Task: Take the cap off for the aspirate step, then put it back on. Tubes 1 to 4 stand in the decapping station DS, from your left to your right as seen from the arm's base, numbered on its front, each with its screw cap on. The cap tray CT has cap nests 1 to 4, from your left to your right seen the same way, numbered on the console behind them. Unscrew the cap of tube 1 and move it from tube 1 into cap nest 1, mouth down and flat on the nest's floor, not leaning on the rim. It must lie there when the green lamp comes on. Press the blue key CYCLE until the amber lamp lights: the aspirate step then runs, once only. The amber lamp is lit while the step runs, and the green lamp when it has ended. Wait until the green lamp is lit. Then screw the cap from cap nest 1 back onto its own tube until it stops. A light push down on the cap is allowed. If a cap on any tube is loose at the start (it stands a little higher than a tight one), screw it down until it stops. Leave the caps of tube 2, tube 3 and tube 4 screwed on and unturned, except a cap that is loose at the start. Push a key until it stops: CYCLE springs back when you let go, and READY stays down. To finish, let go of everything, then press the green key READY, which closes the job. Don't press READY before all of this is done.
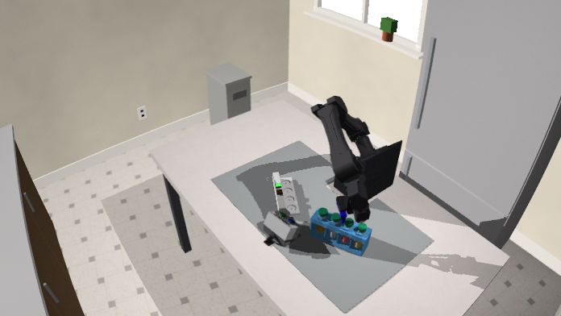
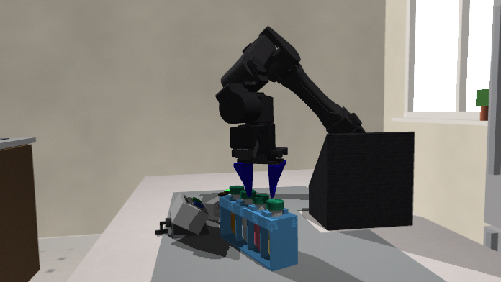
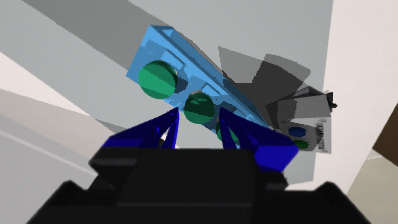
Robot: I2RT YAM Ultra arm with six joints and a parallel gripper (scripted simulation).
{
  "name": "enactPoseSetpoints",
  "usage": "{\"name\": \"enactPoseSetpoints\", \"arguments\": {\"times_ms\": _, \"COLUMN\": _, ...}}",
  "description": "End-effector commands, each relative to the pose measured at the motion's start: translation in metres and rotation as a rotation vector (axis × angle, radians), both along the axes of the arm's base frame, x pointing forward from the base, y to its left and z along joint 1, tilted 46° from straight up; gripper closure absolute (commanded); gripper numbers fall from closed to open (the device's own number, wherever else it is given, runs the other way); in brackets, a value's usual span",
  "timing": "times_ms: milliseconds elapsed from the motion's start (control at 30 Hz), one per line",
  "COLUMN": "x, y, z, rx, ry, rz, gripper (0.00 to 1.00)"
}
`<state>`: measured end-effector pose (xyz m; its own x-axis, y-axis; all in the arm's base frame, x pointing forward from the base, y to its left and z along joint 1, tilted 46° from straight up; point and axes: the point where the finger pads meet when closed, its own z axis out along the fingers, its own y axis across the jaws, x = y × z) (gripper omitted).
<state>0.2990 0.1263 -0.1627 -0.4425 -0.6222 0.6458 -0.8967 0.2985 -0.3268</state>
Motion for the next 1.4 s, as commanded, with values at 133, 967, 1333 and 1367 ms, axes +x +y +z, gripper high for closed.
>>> {"name": "enactPoseSetpoints", "arguments": {"times_ms": 133, "x": 0.0025, "y": 0.0056, "z": 0.0007, "rx": 0.013, "ry": -0.012, "rz": 0.012, "gripper": 0.51}}
{"name": "enactPoseSetpoints", "arguments": {"times_ms": 967, "x": 0.0030, "y": -0.0012, "z": -0.0053, "rx": 0.012, "ry": -0.012, "rz": 0.012, "gripper": 0.51}}
{"name": "enactPoseSetpoints", "arguments": {"times_ms": 1333, "x": 0.0030, "y": -0.0012, "z": -0.0053, "rx": 0.012, "ry": -0.012, "rz": 0.012, "gripper": 1.00}}
{"name": "enactPoseSetpoints", "arguments": {"times_ms": 1367, "x": 0.0030, "y": -0.0012, "z": -0.0053, "rx": 0.012, "ry": -0.012, "rz": 0.012, "gripper": 1.00}}
